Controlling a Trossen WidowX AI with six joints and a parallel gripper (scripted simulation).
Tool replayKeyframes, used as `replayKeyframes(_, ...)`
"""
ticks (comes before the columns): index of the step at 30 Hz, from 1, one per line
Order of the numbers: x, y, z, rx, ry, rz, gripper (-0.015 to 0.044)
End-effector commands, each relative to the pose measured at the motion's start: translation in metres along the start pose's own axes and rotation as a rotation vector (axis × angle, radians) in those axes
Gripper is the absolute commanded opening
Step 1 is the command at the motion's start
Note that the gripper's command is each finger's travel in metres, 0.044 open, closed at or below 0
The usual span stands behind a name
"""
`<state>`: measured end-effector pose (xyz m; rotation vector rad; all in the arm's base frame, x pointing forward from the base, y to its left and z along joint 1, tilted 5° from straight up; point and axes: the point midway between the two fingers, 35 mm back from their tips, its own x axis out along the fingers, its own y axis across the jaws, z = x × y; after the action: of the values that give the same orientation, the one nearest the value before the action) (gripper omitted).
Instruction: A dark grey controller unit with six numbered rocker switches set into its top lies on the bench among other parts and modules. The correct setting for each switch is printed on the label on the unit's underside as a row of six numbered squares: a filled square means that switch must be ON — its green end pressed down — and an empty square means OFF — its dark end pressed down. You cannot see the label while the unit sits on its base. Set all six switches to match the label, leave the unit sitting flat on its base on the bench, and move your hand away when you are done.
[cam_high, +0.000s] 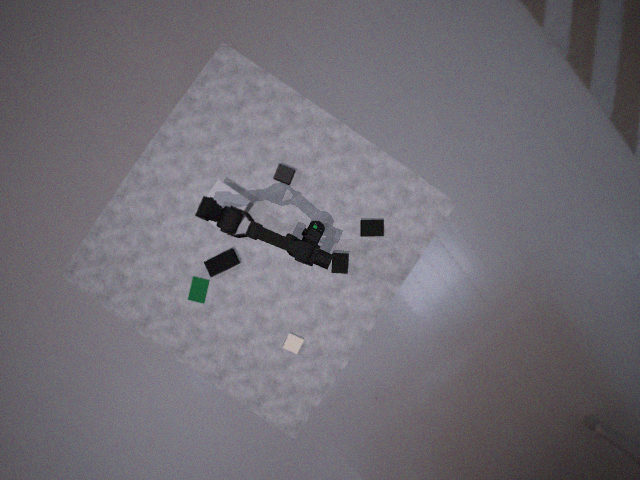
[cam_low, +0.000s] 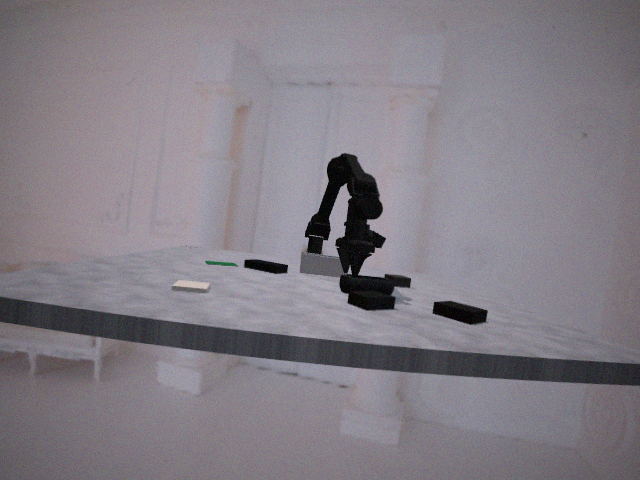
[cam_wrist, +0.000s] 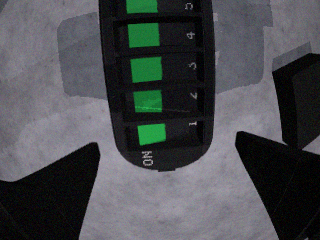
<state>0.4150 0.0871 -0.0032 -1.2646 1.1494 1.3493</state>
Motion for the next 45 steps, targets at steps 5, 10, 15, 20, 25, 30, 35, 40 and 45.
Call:
replayKeyframes(5, 0.014, 0.002, 0.0, -0.001, 0.003, 0.004, 0.044)
replayKeyframes(10, 0.018, 0.002, 0.0, -0.001, 0.003, 0.004, 0.0414)
replayKeyframes(15, 0.018, 0.002, 0.0, -0.001, 0.003, 0.004, 0.0302)
replayKeyframes(20, 0.018, 0.002, 0.0, -0.001, 0.003, 0.004, 0.0269)
replayKeyframes(25, 0.018, 0.002, 0.0, -0.001, 0.003, 0.004, 0.0235)
replayKeyframes(30, 0.018, 0.003, 0.0, -0.001, 0.003, 0.005, 0.0143)
replayKeyframes(35, 0.018, 0.006, 0.0, -0.001, 0.003, 0.005, 0.0012)
replayKeyframes(40, 0.019, 0.011, 0.0, -0.001, 0.003, 0.005, 0.0)
replayKeyframes(45, 0.019, 0.016, 0.0, -0.001, 0.003, 0.006, 0.0)
